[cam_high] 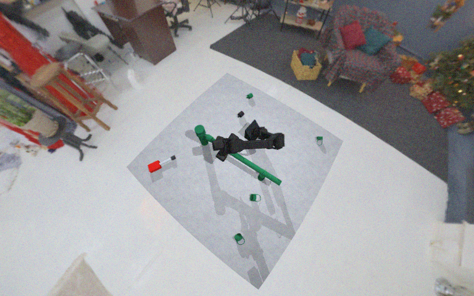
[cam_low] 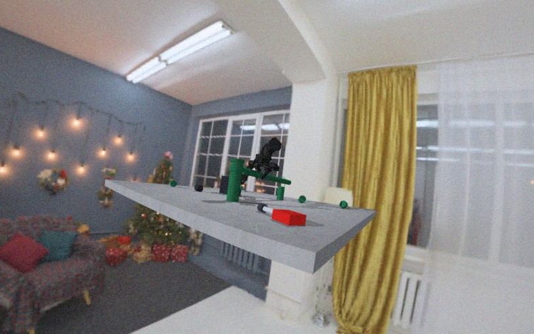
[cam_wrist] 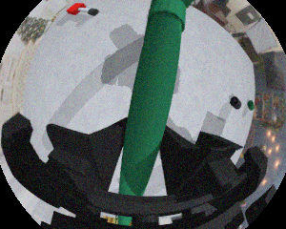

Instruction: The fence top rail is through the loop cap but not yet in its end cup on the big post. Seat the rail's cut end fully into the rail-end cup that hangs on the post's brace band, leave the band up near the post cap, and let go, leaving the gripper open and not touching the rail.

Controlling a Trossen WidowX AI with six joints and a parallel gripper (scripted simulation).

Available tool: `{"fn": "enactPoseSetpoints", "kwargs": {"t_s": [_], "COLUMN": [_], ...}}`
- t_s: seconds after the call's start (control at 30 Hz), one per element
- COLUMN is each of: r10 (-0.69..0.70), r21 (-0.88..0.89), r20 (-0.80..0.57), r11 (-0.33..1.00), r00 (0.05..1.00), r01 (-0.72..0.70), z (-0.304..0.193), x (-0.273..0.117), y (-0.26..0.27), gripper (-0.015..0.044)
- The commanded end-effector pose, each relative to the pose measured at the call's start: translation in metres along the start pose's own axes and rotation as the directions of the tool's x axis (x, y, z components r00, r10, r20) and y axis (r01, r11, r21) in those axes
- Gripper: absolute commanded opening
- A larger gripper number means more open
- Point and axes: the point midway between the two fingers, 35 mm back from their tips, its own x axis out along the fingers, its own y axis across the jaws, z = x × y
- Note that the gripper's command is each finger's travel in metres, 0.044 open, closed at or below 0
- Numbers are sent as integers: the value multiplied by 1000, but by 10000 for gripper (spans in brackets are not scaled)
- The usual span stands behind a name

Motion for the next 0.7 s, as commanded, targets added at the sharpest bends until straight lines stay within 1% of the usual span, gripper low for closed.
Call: {"fn": "enactPoseSetpoints", "kwargs": {"t_s": [0.0, 0.67], "r10": [12, 12], "r21": [2, 2], "r20": [20, 20], "r11": [1000, 1000], "r00": [1000, 1000], "r01": [-12, -12], "z": [10, 20], "x": [-6, -3], "y": [3, 2], "gripper": [0, 0]}}
